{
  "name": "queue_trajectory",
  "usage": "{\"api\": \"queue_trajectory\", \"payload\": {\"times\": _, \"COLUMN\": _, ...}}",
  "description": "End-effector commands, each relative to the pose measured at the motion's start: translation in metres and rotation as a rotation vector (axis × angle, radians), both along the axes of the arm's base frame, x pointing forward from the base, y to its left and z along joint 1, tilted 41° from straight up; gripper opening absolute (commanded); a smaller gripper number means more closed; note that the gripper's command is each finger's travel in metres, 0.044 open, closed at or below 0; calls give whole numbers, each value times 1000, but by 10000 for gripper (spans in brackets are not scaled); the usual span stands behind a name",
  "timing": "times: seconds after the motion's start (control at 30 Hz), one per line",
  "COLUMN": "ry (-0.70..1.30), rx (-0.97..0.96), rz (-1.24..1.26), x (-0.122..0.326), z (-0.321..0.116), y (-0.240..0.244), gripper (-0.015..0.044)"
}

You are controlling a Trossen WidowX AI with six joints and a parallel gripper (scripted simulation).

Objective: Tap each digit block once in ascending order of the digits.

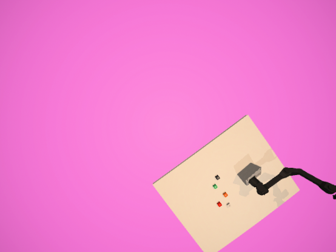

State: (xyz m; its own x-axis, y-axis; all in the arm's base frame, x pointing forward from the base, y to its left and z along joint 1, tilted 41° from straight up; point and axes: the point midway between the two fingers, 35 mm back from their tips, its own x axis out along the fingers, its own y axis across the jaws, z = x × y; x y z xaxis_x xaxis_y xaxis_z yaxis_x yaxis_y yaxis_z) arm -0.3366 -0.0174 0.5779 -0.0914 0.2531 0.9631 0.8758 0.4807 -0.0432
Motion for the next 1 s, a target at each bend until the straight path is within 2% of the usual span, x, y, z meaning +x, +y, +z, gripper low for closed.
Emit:
{"api": "queue_trajectory", "payload": {"times": 0.0, "ry": 13, "rx": -3, "rz": -2, "x": 5, "z": 3, "y": 2, "gripper": 400}}
{"api": "queue_trajectory", "payload": {"times": 0.1, "ry": 178, "rx": -33, "rz": -23, "x": 70, "z": 35, "y": 24, "gripper": 400}}
{"api": "queue_trajectory", "payload": {"times": 0.23, "ry": 282, "rx": -48, "rz": -35, "x": 113, "z": 50, "y": 36, "gripper": 400}}
{"api": "queue_trajectory", "payload": {"times": 0.5, "ry": 608, "rx": -70, "rz": -69, "x": 251, "z": 73, "y": 58, "gripper": 400}}
{"api": "queue_trajectory", "payload": {"times": 0.73, "ry": 893, "rx": -60, "rz": -91, "x": 369, "z": 65, "y": 61, "gripper": 400}}
{"api": "queue_trajectory", "payload": {"times": 0.97, "ry": 1186, "rx": -20, "rz": -106, "x": 481, "z": 31, "y": 49, "gripper": 400}}
